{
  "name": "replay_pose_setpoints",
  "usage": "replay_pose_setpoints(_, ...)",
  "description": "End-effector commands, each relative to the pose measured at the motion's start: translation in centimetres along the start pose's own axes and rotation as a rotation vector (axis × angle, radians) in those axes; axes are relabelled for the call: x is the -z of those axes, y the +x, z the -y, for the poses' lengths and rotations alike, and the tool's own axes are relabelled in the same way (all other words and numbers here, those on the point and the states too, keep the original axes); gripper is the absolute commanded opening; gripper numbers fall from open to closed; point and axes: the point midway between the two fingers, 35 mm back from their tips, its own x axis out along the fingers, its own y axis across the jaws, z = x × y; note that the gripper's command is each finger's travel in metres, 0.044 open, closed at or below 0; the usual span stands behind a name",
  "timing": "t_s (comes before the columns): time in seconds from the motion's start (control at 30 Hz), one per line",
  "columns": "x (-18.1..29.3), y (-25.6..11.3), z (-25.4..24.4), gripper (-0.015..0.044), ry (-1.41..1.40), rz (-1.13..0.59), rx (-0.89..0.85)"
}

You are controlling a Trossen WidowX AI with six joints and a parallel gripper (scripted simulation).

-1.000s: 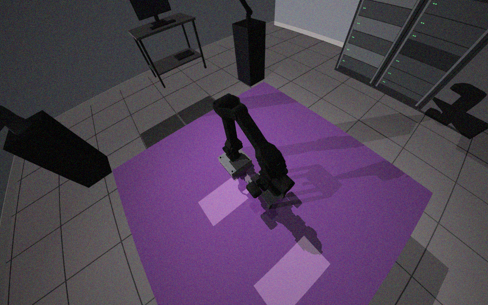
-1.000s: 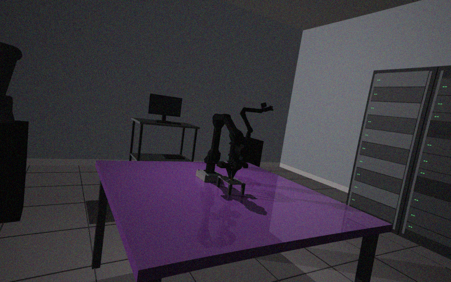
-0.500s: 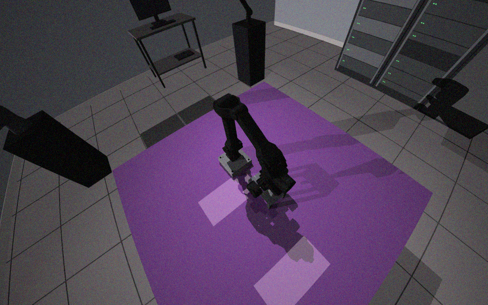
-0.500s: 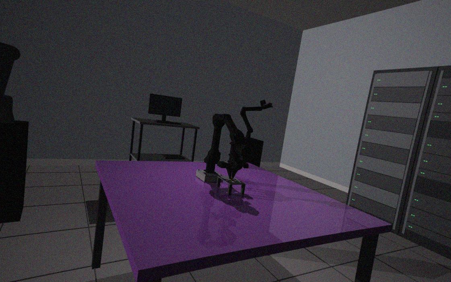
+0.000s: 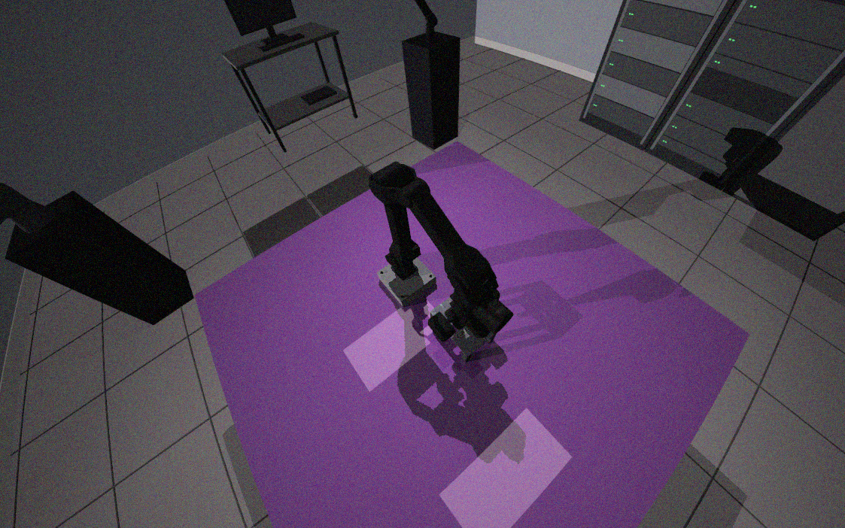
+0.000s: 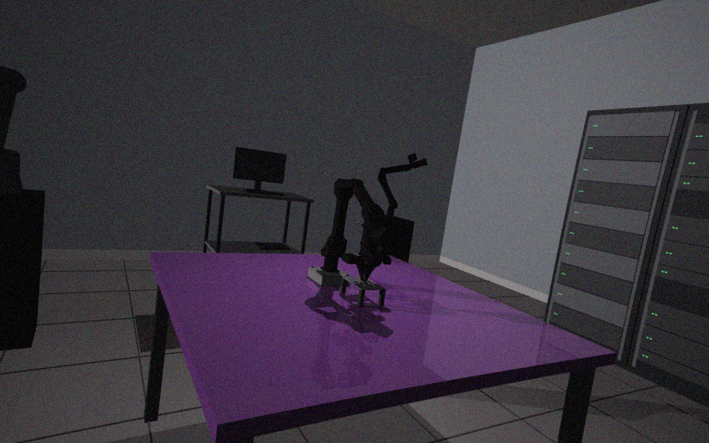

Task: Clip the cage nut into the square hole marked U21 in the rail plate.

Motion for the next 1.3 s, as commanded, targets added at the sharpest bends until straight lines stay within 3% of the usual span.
replay_pose_setpoints(0.0,0.0,0.0,0.0,0.0037,0.003,0.0,0.003)
replay_pose_setpoints(0.13,0.0,0.0,0.0,0.0037,0.003,0.0,0.003)
replay_pose_setpoints(0.63,0.0,0.0,0.0,0.0431,0.0,-0.001,0.0)
replay_pose_setpoints(0.77,0.0,-0.2,0.0,0.044,0.0,0.0,0.0)
replay_pose_setpoints(0.93,0.1,-4.8,-0.1,0.044,0.003,0.008,0.003)
replay_pose_setpoints(1.27,0.1,-5.0,-0.1,0.044,0.003,0.009,0.003)
